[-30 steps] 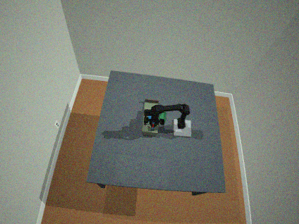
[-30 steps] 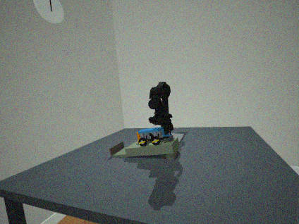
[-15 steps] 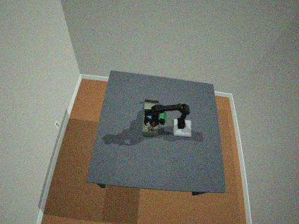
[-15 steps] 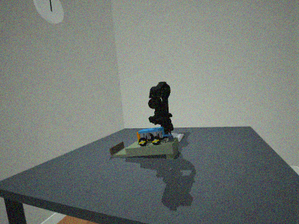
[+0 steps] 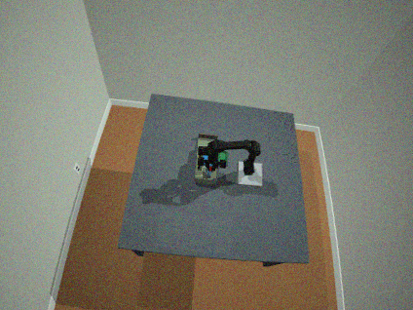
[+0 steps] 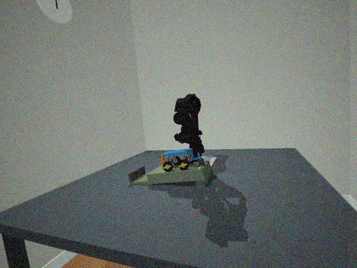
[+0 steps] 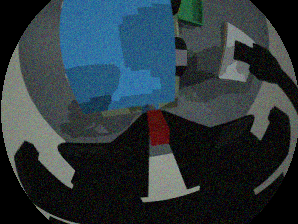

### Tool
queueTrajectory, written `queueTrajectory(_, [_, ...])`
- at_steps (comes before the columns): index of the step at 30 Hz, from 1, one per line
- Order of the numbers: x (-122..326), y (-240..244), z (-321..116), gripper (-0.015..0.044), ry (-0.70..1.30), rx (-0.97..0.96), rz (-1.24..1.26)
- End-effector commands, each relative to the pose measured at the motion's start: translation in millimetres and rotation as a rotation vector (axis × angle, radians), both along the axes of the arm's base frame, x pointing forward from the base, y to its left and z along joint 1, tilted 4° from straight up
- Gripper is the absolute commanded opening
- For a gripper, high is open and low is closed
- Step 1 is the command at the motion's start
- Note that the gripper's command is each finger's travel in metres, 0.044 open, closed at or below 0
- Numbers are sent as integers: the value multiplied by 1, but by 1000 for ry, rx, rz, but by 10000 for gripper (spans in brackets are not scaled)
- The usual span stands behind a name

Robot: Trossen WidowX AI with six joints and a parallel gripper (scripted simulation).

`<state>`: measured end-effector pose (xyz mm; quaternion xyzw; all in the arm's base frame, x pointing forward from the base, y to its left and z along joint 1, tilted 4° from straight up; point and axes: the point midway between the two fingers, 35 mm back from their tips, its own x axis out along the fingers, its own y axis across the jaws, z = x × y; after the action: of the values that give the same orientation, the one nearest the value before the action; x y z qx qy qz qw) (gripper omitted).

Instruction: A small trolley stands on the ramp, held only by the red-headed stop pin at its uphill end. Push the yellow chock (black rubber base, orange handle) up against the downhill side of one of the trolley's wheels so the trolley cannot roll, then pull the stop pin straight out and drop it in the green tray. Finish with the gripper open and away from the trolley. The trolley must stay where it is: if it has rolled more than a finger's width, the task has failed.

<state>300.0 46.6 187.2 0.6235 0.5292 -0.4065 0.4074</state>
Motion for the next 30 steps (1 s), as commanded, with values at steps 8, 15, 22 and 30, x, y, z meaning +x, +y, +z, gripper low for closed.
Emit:
queueTrajectory(8, [-1, -2, 10, 0, -5, 3, 4])
queueTrajectory(15, [-1, -3, 15, 0, -5, 3, 4])
queueTrajectory(22, [-1, -4, 19, 0, -5, 3, 4])
queueTrajectory(30, [-1, -4, 25, 0, -5, 3, 4])
